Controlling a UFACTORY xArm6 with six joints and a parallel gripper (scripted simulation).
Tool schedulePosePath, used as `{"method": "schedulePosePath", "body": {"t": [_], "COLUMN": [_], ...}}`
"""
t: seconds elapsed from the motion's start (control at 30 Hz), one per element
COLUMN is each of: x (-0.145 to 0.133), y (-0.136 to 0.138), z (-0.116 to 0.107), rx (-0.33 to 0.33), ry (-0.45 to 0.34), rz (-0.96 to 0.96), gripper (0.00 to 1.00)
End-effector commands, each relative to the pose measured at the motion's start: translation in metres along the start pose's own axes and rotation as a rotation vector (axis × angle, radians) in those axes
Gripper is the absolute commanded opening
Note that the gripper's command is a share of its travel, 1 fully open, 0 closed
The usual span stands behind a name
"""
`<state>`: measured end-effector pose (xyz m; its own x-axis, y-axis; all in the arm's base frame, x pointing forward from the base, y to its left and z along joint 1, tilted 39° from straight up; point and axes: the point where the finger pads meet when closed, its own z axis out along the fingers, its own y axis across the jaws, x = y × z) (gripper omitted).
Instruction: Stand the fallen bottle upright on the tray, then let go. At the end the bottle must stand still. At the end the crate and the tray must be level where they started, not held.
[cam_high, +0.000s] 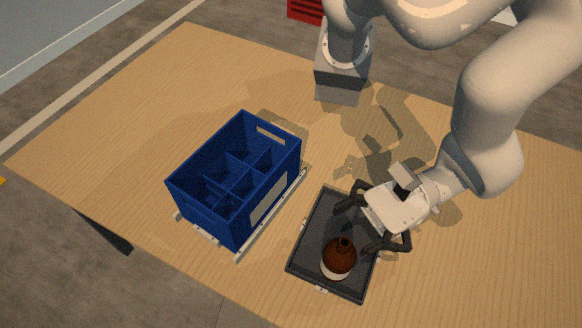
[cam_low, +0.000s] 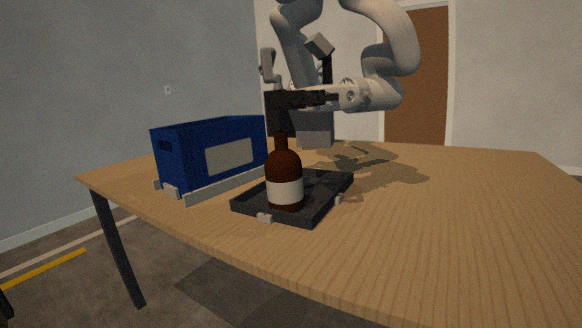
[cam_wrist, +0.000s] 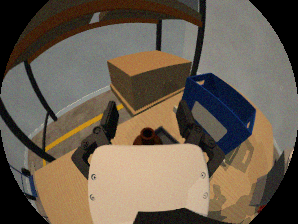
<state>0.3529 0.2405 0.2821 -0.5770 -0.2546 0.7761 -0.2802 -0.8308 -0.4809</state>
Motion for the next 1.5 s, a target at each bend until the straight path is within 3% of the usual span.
{"method": "schedulePosePath", "body": {"t": [0.0, 0.83, 0.87, 1.47], "x": [0.007, 0.024, 0.024, 0.024], "y": [-0.001, -0.001, -0.001, -0.001], "z": [0.0, 0.0, 0.0, 0.0], "rx": [0.0, 0.0, 0.0, 0.0], "ry": [0.0, 0.0, 0.0, 0.0], "rz": [0.003, 0.003, 0.003, 0.003], "gripper": [1.0, 1.0, 0.0, 0.0]}}
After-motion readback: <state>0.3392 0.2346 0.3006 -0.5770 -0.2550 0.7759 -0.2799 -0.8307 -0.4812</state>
